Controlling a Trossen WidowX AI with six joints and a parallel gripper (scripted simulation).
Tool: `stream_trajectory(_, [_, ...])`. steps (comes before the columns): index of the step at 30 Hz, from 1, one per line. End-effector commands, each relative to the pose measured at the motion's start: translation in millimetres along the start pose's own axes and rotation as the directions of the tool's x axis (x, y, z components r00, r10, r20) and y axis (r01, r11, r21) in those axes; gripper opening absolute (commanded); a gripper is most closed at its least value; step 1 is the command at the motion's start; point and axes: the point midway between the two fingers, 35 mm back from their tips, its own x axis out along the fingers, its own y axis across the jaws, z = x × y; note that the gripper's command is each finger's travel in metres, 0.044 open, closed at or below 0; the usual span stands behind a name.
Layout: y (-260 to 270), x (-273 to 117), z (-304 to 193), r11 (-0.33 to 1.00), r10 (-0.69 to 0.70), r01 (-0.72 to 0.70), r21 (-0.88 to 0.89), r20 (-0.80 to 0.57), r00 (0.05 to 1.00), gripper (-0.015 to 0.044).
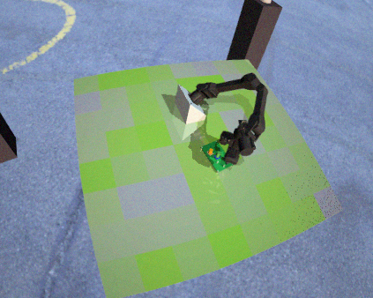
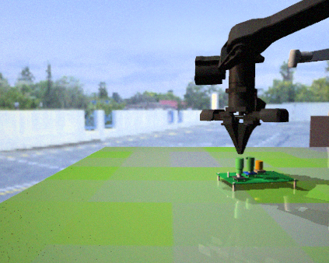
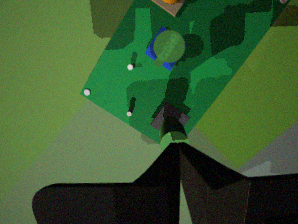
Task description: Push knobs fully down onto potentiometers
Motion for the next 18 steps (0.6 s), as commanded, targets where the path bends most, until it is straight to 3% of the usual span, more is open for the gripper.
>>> stream_trajectory(1, [0.0,0.0,0.0,1.000,0.000,0.000,0.000,0.000,1.000,0.0026])
stream_trajectory(10, [-2.4,-3.2,7.7,1.000,0.003,-0.003,0.001,0.002,1.000,0.0263])
stream_trajectory(16, [-34.7,-23.7,76.5,1.000,0.016,-0.016,0.005,0.015,1.000,0.0420])
stream_trajectory(18, [-49.5,-26.7,98.8,1.000,0.016,-0.016,0.005,0.017,1.000,0.0440])
